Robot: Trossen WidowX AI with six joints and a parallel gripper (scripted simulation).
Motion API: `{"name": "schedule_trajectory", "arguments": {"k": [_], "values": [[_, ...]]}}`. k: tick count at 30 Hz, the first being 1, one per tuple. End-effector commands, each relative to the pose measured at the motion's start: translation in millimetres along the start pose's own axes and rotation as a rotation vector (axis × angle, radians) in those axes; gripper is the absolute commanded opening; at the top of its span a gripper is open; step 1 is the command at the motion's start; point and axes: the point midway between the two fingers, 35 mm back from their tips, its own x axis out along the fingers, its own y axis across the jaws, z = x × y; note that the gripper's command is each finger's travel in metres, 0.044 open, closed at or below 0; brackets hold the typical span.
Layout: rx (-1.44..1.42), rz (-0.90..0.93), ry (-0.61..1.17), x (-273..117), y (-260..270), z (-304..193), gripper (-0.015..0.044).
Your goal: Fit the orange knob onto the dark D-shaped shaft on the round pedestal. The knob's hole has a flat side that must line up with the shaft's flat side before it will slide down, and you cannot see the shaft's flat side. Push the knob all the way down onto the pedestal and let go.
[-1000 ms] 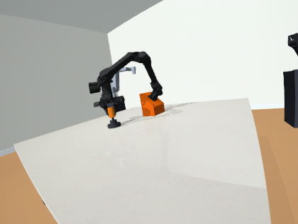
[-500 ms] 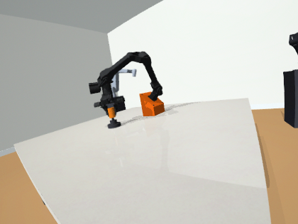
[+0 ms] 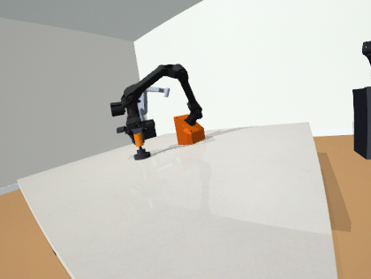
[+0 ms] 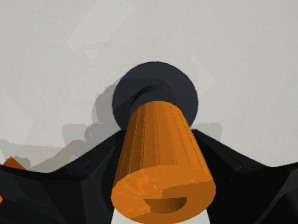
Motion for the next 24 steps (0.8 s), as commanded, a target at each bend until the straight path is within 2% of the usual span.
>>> {"name": "schedule_trajectory", "arguments": {"k": [1, 24], "values": [[-0.12, -0.003, 0.0, -1.3, -1.1, -0.1, 0.0], [-0.13, -0.003, 0.0, 0.5, -0.4, -0.2, 0.0]]}}
